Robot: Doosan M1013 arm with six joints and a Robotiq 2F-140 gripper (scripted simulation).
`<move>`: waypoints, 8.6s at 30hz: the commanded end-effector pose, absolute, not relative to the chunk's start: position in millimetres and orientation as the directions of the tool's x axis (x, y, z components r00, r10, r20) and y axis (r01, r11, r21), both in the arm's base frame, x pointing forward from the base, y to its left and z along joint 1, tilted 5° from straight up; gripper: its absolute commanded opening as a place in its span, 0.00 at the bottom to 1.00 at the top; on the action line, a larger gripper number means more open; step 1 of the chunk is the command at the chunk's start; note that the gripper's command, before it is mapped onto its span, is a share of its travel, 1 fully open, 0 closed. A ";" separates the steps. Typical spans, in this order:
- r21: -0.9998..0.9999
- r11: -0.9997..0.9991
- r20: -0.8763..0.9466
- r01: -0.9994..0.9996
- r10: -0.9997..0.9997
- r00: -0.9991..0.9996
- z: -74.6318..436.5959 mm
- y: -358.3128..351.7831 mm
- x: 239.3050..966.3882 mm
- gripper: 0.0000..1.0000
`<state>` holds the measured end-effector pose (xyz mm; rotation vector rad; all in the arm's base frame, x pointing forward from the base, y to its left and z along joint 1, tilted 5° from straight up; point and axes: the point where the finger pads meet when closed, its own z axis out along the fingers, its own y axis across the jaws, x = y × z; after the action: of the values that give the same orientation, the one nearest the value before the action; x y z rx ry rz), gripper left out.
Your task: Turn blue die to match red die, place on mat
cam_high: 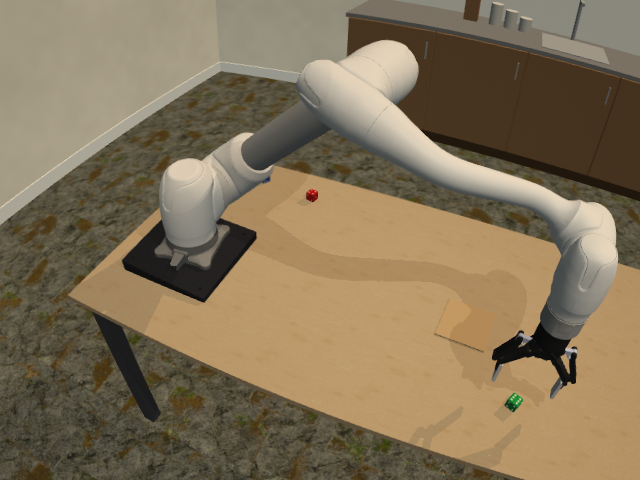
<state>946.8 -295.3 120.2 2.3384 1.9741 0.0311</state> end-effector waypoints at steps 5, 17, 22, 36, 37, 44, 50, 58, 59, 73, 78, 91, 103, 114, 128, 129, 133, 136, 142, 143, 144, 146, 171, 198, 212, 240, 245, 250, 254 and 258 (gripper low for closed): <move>0.075 -0.166 -0.037 0.983 0.985 0.169 120.5 -295.2 946.7 1.00; 0.075 -0.166 -0.037 0.983 0.985 0.169 120.2 -292.8 944.3 1.00; 0.075 -0.166 -0.037 0.983 0.985 0.169 119.9 -289.6 941.1 1.00; 0.075 -0.166 -0.037 0.983 0.985 0.169 118.0 -274.0 925.5 1.00; 0.075 -0.166 -0.037 0.983 0.985 0.169 117.8 -272.1 923.5 1.00; 0.075 -0.166 -0.037 0.983 0.985 0.169 116.5 -260.8 912.3 1.00; 0.075 -0.166 -0.037 0.983 0.985 0.169 114.4 -243.3 894.7 1.00; 0.075 -0.166 -0.037 0.983 0.985 0.169 111.8 -220.9 872.3 1.00; 0.075 -0.166 -0.037 0.983 0.985 0.169 111.3 -216.7 868.1 1.00; 0.075 -0.166 -0.037 0.983 0.985 0.169 102.3 -139.8 791.1 1.00; 0.075 -0.166 -0.037 0.983 0.985 0.169 99.8 -118.6 769.9 1.00; 0.075 -0.166 -0.037 0.983 0.985 0.169 87.6 -14.0 665.2 1.00; 0.075 -0.166 -0.037 0.983 0.985 0.169 76.7 78.7 572.5 1.00; 0.075 -0.166 -0.037 0.983 0.985 0.169 69.5 139.8 511.2 1.00; 0.075 -0.166 -0.037 0.983 0.985 0.169 61.7 206.6 444.4 1.00; 0.075 -0.166 -0.037 0.983 0.985 0.169 61.1 211.5 439.5 1.00; 0.075 -0.166 -0.037 0.983 0.985 0.169 58.9 230.4 420.6 1.00; 0.075 -0.166 -0.037 0.983 0.985 0.169 57.3 243.6 407.3 1.00; 0.075 -0.166 -0.037 0.983 0.985 0.169 54.9 264.2 386.7 1.00; 0.075 -0.166 -0.037 0.983 0.985 0.169 54.9 264.2 386.7 1.00; 0.075 -0.166 -0.037 0.983 0.985 0.169 54.5 268.1 382.8 1.00; 0.075 -0.166 -0.037 0.983 0.985 0.169 53.6 275.6 375.3 1.00; 0.075 -0.166 -0.037 0.983 0.985 0.169 45.9 341.0 309.9 1.00; 0.075 -0.166 -0.037 0.983 0.985 0.169 42.8 367.3 283.5 1.00; 0.075 -0.166 -0.037 0.983 0.985 0.169 42.6 369.5 281.4 1.00; 0.075 -0.166 -0.037 0.983 0.985 0.169 42.6 369.5 281.3 1.00; 0.075 -0.166 -0.037 0.983 0.985 0.169 42.6 369.5 281.3 1.00; 0.075 -0.166 -0.037 0.983 0.985 0.169 42.6 369.5 281.3 1.00; 0.075 -0.166 -0.037 0.983 0.985 0.169 42.6 369.6 281.1 1.00; 0.075 -0.166 -0.037 0.983 0.985 0.169 42.2 371.2 276.2 1.00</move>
<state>279.4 370.1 42.4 2.3381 1.9742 0.0315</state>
